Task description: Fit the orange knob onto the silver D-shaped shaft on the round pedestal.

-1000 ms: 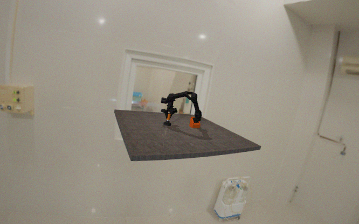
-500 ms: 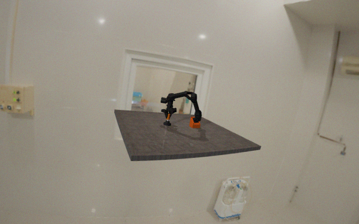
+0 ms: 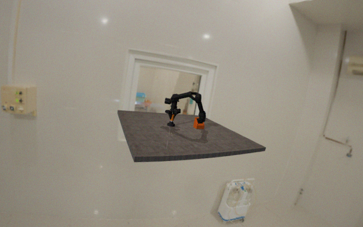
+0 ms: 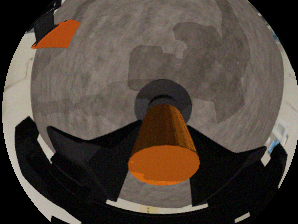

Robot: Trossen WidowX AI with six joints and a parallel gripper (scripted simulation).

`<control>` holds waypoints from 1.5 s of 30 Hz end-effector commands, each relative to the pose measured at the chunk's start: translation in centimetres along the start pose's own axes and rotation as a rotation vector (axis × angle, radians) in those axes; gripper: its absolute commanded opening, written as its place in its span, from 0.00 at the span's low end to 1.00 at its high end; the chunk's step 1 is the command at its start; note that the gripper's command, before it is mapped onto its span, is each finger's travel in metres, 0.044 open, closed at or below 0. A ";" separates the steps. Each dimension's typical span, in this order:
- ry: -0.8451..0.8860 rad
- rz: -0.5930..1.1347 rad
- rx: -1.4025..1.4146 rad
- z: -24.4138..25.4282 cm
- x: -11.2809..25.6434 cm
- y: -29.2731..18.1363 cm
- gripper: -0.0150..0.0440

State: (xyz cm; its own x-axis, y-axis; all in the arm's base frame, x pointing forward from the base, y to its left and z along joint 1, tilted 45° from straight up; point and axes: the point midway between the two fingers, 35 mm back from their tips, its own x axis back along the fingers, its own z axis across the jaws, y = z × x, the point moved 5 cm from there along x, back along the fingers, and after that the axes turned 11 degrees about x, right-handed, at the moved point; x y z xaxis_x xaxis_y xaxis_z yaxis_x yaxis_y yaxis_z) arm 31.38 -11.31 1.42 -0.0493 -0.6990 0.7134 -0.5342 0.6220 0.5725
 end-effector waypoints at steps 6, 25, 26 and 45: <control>-0.001 0.002 0.002 -0.1 -0.1 -0.1 0.25; -0.001 0.002 0.211 -0.1 0.5 -0.4 0.25; -0.001 0.002 0.211 -0.1 0.5 -0.4 0.25; -0.001 0.002 0.211 0.0 -0.1 0.1 0.25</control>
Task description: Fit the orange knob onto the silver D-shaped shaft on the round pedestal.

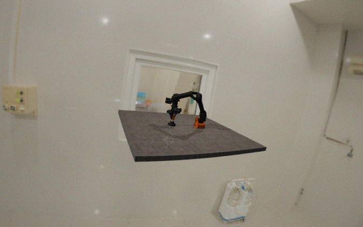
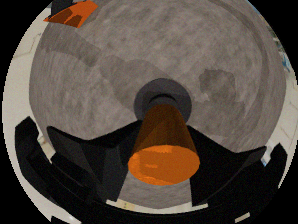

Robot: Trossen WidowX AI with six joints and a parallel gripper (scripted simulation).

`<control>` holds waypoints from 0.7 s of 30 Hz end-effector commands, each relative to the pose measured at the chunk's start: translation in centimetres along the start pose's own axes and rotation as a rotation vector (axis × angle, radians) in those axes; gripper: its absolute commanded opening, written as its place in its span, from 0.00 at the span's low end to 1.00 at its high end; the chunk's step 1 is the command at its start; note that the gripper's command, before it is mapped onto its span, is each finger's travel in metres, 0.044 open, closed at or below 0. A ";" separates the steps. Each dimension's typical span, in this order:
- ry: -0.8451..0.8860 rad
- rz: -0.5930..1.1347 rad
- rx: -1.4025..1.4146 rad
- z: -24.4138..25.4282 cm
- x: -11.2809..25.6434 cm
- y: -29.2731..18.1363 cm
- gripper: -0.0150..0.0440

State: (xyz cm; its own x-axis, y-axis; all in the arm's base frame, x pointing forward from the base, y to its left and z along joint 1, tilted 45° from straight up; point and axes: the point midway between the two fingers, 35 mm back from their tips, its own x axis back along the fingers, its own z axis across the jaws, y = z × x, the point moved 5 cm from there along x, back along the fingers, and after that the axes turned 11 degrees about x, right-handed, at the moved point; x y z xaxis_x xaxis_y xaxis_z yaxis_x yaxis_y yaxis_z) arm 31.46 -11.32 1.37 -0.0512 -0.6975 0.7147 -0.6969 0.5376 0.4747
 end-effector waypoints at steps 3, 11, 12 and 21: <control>-0.001 -0.001 0.003 0.0 -0.1 0.2 0.25; -0.001 0.000 0.003 0.0 0.0 0.1 0.25; -0.001 0.000 0.003 0.0 0.2 0.1 0.25; -0.001 0.000 0.129 0.0 0.5 0.0 0.25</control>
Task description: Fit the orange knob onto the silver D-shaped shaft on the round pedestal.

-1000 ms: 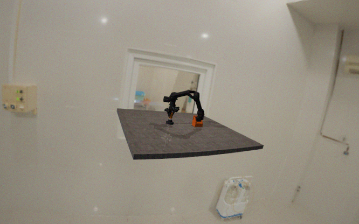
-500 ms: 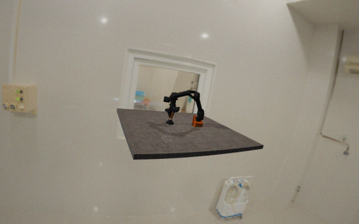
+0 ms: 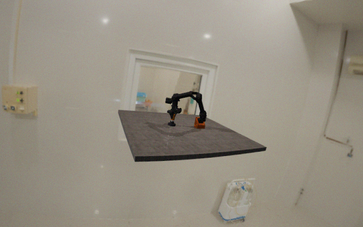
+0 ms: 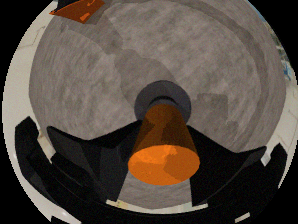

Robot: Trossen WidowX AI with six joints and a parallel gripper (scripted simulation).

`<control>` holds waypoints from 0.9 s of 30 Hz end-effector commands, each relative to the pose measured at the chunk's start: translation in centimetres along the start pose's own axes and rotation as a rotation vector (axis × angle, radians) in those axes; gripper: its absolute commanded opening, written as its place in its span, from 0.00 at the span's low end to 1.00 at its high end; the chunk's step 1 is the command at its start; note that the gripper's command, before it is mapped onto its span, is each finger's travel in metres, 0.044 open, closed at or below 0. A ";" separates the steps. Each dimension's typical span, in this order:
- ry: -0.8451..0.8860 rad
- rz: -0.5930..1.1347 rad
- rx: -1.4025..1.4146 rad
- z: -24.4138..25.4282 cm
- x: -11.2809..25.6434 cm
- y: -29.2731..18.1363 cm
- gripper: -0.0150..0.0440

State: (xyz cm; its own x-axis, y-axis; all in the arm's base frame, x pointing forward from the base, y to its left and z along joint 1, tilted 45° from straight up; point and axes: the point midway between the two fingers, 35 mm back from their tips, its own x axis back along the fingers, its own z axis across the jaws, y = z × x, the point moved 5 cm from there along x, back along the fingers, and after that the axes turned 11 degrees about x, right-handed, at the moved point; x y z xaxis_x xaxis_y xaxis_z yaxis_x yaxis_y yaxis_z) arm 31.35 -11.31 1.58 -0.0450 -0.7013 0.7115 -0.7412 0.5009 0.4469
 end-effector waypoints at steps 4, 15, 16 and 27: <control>-0.001 0.008 0.149 0.0 0.4 -0.4 0.25; -0.001 0.008 0.149 0.0 -0.1 -0.6 0.25; -0.001 0.008 0.149 0.0 -0.1 -0.6 0.25; -0.001 0.008 0.149 0.0 -0.2 -0.2 0.25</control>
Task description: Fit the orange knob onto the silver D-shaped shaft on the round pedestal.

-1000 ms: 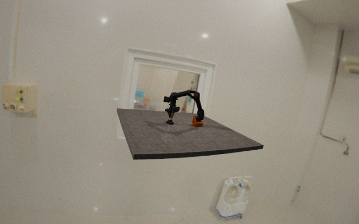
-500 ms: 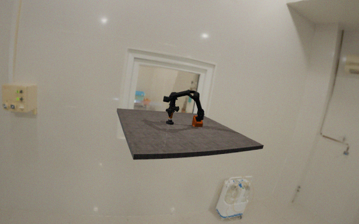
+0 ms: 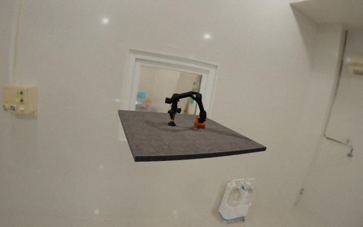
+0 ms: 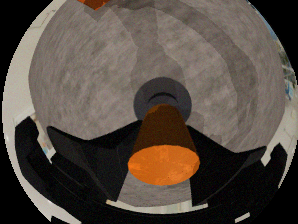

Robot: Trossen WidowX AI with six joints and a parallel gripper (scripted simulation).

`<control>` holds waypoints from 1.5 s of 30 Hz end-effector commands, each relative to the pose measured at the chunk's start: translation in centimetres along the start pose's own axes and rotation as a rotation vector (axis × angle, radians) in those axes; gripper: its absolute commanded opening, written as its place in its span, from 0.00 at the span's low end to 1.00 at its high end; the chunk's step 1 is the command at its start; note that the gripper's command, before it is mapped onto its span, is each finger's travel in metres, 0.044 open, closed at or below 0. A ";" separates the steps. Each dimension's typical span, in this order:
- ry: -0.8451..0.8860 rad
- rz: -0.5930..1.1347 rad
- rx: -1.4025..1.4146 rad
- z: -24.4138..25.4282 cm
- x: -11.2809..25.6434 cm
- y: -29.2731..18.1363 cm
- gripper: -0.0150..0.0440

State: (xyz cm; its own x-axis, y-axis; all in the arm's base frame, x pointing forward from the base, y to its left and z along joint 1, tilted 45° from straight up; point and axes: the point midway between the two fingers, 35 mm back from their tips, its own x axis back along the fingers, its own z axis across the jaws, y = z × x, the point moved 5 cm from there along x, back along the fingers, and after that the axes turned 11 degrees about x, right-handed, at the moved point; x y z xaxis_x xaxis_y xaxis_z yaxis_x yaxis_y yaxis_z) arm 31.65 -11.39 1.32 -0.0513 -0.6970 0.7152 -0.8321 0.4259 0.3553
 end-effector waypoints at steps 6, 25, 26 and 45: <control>-0.001 -0.001 0.000 0.0 -0.1 0.5 0.25; -0.001 -0.001 -0.486 0.1 0.5 0.3 0.25; -0.001 -0.001 -0.550 0.1 0.5 0.2 0.25; -0.001 -0.001 -1.851 -0.1 0.5 -0.3 0.25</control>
State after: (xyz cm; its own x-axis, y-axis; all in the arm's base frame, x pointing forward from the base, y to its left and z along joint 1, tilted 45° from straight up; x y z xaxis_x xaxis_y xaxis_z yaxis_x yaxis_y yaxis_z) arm 31.68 -11.60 1.38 -0.0469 -0.7023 0.7104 0.5452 0.5779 0.6073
